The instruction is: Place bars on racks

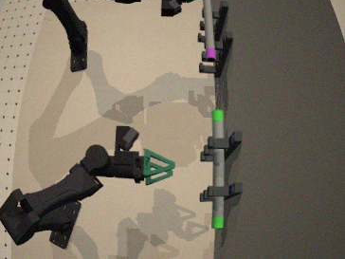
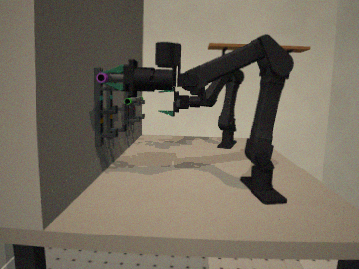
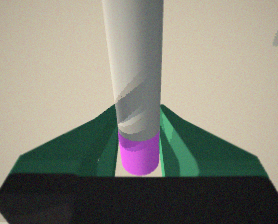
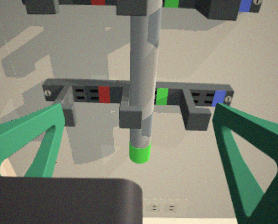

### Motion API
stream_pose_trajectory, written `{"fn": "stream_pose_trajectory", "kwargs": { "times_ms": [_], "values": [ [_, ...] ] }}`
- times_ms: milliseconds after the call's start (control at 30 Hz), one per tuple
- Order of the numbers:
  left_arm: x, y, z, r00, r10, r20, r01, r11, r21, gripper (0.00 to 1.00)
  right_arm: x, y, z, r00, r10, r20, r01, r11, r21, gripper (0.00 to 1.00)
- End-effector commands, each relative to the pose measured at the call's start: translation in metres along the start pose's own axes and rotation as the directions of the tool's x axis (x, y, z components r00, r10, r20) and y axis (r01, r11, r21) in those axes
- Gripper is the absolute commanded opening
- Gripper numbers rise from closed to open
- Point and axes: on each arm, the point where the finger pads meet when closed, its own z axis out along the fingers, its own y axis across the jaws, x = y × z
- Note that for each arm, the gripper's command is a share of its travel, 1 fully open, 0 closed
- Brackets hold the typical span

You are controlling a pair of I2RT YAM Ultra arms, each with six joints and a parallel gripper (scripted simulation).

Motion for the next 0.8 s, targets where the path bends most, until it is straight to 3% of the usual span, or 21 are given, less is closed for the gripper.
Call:
{"fn": "stream_pose_trajectory", "kwargs": {
  "times_ms": [0, 767],
  "values": [
    [0.0017, 0.0077, -0.0002, 1.0, -0.026, 0.001, 0.026, 0.999, -0.036, 0.0, 0.0051, -0.0083, -0.0013, 1.0, 0.029, -0.002, -0.029, 0.999, 0.019, 1.0],
    [0.0016, 0.0052, -0.0001, 1.0, -0.026, 0.001, 0.026, 0.999, -0.036, 0.0, 0.0051, -0.0083, -0.0013, 1.0, 0.029, -0.002, -0.029, 0.999, 0.019, 1.0]
  ]
}}
